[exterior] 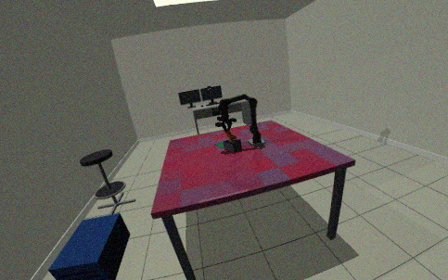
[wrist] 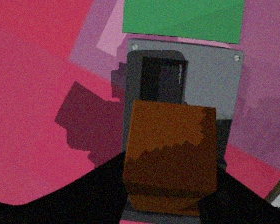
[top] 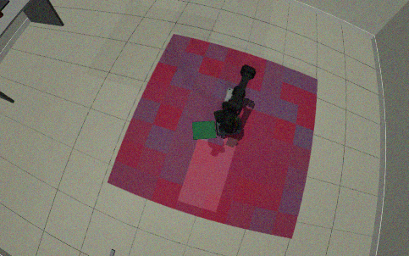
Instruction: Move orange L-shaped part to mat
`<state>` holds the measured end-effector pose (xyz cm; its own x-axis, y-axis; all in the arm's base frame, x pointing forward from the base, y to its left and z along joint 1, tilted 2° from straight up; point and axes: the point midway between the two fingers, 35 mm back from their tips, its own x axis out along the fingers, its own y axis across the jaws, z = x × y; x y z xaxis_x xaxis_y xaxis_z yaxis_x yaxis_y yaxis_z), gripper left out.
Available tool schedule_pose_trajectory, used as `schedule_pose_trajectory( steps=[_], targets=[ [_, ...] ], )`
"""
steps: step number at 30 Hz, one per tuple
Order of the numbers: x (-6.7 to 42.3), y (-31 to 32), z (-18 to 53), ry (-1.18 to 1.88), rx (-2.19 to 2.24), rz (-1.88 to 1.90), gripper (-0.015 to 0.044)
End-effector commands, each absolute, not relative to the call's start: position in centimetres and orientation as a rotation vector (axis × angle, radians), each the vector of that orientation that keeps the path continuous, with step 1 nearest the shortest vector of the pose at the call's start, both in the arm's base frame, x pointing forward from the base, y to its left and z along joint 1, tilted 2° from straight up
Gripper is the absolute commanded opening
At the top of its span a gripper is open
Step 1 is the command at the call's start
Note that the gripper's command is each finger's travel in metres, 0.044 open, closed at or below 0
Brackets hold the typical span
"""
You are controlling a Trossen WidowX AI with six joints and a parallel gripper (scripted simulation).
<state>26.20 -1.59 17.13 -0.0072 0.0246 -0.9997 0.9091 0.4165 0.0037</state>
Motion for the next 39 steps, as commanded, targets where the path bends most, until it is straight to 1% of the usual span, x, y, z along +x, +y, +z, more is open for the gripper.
schedule_pose_trajectory(
  steps=[1,29,39],
  targets=[
    [26.8,-3.0,17.0,1.401,0.907,-0.871,0.0],
    [31.0,-15.1,16.7,1.393,0.9,-0.876,0.0],
    [31.2,-15.7,16.4,1.393,0.9,-0.876,0.0]
  ],
)
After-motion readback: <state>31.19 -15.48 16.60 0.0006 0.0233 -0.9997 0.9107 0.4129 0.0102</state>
